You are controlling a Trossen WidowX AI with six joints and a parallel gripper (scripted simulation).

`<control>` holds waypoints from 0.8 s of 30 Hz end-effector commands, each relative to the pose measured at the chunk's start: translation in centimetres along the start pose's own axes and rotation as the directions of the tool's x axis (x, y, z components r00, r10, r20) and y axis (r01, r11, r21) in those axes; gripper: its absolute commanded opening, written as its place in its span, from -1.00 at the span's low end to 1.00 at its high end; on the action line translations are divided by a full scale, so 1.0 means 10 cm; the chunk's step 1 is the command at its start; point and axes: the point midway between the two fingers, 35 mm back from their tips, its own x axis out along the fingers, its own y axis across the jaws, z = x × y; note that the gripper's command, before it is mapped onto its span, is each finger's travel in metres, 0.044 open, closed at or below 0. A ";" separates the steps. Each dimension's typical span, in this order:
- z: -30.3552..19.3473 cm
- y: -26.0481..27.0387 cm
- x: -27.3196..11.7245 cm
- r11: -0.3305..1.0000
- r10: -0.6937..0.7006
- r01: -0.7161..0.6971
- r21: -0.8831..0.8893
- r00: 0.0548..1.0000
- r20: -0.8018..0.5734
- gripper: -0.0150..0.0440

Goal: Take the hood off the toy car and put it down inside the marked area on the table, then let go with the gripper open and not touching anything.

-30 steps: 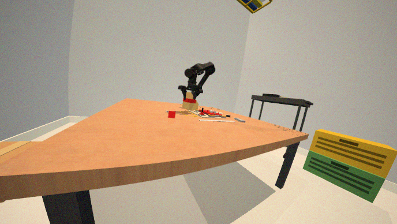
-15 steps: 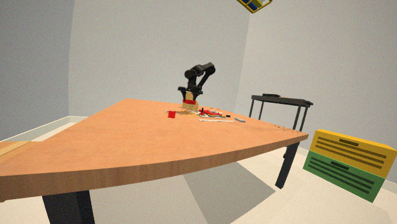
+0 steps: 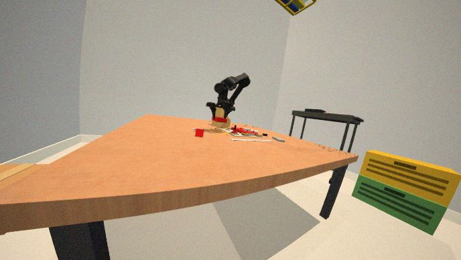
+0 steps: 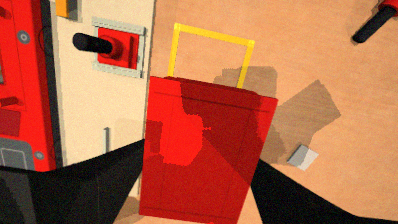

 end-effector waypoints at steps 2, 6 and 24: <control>0.01 0.00 0.03 1.000 0.004 -0.004 0.003 1.000 0.005 -0.49; 0.01 0.00 0.06 1.000 0.004 -0.004 0.003 1.000 0.005 -0.49; 0.01 0.01 0.17 1.000 0.004 -0.004 0.003 1.000 0.005 -0.49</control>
